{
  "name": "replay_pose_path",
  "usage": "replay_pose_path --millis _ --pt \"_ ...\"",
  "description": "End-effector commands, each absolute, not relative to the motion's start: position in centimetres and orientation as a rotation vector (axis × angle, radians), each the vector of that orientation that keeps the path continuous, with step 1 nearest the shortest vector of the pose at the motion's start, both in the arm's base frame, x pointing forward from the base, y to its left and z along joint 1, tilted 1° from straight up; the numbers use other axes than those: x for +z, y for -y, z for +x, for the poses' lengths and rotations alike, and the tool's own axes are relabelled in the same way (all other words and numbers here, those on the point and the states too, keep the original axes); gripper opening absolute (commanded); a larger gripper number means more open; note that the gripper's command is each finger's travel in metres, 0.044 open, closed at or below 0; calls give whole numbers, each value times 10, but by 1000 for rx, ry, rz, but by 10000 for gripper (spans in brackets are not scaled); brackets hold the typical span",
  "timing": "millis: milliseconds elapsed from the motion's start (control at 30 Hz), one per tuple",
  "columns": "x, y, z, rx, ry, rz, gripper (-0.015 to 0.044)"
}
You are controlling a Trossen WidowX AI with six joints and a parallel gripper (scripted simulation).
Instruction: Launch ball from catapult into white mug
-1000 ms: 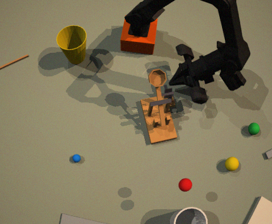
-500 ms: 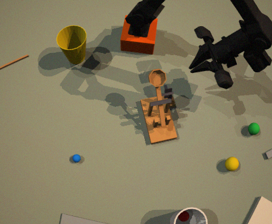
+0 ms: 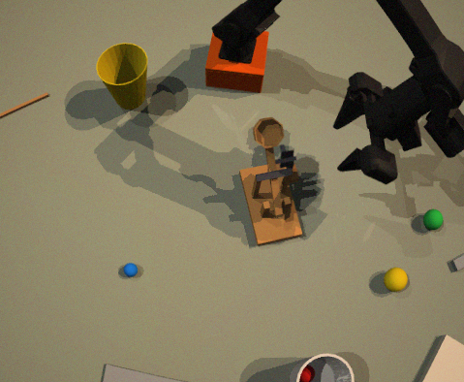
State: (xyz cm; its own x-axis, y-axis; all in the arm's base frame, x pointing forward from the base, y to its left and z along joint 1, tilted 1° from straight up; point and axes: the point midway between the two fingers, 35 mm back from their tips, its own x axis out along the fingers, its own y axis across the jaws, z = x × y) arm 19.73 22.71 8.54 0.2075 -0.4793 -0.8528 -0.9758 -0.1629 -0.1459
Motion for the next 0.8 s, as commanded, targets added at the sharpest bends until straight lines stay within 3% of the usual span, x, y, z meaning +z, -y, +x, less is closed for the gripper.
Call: replay_pose_path --millis 0,767 --pt "92 -235 219 829 -1349 -1595 440" --pt "148 -253 354 631 -1165 -850 440"
